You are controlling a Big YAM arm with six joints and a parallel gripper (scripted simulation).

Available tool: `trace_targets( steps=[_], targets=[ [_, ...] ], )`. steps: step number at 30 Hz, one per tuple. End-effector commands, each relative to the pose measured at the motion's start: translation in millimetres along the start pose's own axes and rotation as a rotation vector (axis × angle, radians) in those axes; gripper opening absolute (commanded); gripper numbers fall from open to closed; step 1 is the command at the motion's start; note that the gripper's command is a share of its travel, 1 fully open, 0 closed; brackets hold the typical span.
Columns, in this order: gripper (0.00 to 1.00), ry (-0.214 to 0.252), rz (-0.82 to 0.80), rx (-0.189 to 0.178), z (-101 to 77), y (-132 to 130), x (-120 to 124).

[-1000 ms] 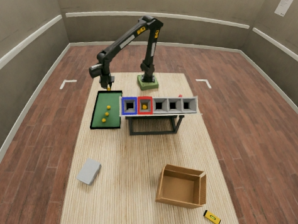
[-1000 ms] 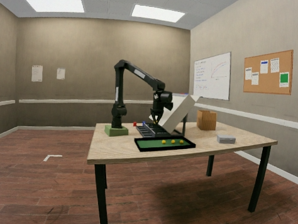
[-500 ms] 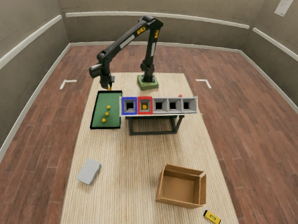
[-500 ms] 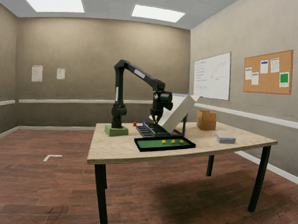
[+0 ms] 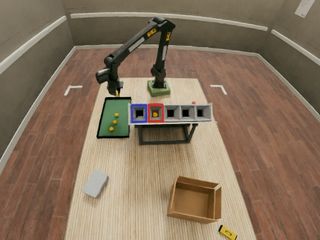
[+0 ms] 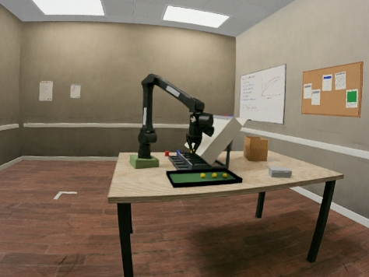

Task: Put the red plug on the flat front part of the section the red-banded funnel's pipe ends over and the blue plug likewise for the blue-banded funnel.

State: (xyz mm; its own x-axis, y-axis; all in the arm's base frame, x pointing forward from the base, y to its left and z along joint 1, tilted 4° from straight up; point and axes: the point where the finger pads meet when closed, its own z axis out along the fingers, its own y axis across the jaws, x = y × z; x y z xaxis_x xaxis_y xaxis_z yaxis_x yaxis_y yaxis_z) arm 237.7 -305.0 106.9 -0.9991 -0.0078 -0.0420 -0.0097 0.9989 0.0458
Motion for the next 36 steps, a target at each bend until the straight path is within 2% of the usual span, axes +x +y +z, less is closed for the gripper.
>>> trace_targets(
  steps=[1, 36],
  targets=[
    [0.0, -0.034, -0.006, 0.046, -15.8, -17.4, -7.6],
    [0.0, -0.034, -0.005, 0.045, -21.6, -25.2, -10.0]
  ],
)
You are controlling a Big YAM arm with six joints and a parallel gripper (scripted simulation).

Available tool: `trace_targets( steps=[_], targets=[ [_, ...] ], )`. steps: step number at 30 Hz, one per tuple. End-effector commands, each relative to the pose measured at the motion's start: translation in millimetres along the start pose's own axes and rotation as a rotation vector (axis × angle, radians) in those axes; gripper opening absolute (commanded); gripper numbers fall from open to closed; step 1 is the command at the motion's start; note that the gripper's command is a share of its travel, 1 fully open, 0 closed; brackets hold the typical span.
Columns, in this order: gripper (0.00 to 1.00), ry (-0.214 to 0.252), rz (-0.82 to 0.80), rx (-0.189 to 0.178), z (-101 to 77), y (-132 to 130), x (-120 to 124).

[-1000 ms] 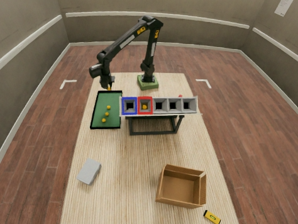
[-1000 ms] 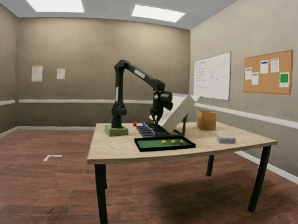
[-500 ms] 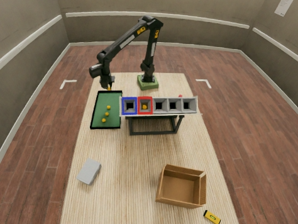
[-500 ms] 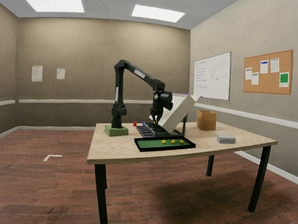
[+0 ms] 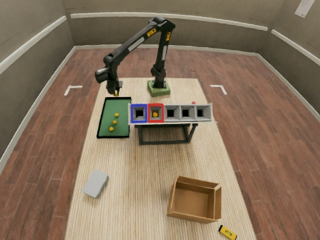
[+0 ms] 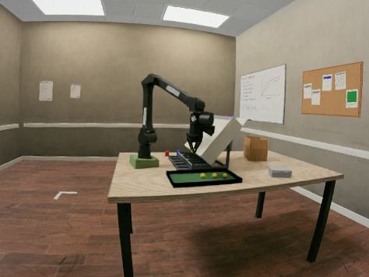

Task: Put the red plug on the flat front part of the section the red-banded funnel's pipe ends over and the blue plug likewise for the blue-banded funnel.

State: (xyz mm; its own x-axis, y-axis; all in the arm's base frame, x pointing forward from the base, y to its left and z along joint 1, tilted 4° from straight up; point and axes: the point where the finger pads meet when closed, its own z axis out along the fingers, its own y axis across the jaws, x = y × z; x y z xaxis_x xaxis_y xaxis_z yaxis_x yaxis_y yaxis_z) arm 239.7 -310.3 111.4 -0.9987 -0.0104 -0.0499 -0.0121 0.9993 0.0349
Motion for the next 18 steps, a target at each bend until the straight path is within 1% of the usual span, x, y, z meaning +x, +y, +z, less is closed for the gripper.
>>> trace_targets(
  steps=[1, 18],
  targets=[
    [0.0, -0.026, -0.002, 0.034, -16.7, -20.3, -7.9],
    [0.0, -0.01, -0.002, 0.012, -19.4, -26.3, -9.0]
  ],
)
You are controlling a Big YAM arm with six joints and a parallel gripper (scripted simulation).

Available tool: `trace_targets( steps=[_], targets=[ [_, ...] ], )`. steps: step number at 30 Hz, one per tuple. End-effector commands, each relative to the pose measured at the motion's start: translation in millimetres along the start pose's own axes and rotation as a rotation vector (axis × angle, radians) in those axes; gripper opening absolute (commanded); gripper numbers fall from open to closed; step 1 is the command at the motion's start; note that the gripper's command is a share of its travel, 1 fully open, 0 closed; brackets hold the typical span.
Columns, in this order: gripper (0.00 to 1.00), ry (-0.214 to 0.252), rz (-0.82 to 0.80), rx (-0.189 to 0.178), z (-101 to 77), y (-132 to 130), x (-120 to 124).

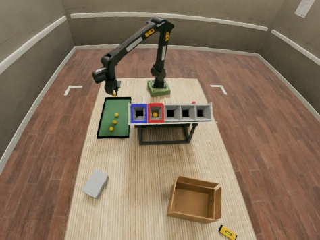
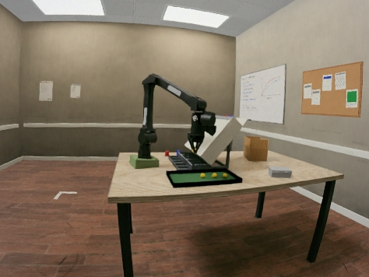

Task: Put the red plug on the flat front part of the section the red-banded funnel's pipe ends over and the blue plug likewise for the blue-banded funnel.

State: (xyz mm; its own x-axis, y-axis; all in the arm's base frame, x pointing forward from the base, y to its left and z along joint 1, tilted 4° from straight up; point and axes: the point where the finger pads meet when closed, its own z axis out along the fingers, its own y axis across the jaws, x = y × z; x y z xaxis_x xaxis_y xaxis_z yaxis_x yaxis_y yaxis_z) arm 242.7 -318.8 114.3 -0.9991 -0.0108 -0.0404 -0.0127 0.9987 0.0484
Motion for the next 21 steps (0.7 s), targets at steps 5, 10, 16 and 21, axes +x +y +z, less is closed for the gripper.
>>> trace_targets(
  steps=[5, 10, 16, 21],
  targets=[
    [0.0, -0.017, -0.002, 0.023, -27.8, -12, -22],
    [0.0, -0.015, -0.002, 0.02, -38.9, -6, -39],
    [0.0, -0.013, -0.002, 0.017, -50.0, -1, -55],
    [0.0, -0.012, -0.006, 0.016, -49.9, -1, -55]
  ],
)
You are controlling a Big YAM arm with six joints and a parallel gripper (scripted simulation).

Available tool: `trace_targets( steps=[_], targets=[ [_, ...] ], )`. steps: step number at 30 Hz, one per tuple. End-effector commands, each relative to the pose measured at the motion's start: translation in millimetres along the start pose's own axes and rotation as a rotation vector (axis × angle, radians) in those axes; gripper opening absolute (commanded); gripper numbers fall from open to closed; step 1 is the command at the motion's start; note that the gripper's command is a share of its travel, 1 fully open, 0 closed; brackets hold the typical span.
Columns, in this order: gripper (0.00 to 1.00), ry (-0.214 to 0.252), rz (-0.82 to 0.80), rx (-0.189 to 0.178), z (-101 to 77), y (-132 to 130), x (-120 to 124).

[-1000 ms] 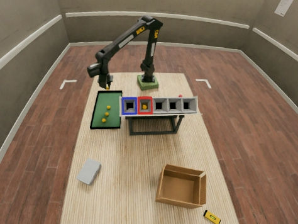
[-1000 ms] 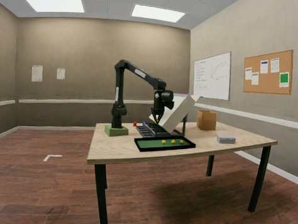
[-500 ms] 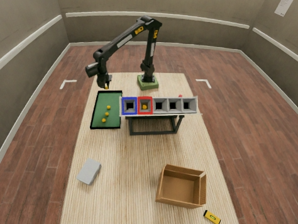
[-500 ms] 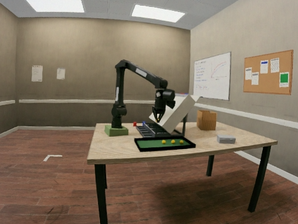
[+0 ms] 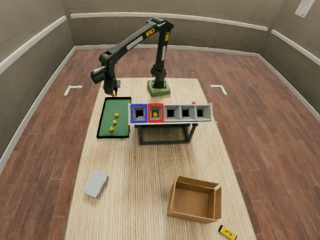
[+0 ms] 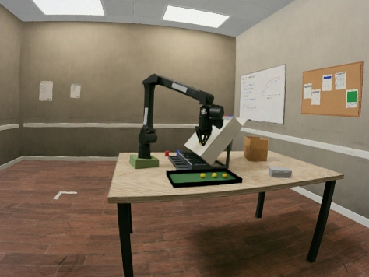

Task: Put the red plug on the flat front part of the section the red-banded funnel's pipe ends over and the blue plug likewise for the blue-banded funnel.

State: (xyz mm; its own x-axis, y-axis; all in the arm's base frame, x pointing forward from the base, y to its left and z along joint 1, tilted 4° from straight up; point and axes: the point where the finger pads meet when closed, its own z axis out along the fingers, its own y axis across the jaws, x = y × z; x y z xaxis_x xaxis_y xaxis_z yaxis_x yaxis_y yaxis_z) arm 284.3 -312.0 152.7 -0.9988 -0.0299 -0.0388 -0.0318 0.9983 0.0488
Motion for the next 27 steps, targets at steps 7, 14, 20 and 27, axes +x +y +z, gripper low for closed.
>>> trace_targets(
  steps=[7, 14, 20, 27],
  targets=[
    [0.0, -0.014, 0.006, 0.016, -13.4, -9, -12],
    [0.0, -0.029, 0.002, 0.016, -19.9, -3, -15],
    [0.0, -0.123, 0.004, 0.022, -59.5, 35, -33],
    [0.0, -0.233, 0.005, 0.028, -105.6, 80, -54]
  ],
)
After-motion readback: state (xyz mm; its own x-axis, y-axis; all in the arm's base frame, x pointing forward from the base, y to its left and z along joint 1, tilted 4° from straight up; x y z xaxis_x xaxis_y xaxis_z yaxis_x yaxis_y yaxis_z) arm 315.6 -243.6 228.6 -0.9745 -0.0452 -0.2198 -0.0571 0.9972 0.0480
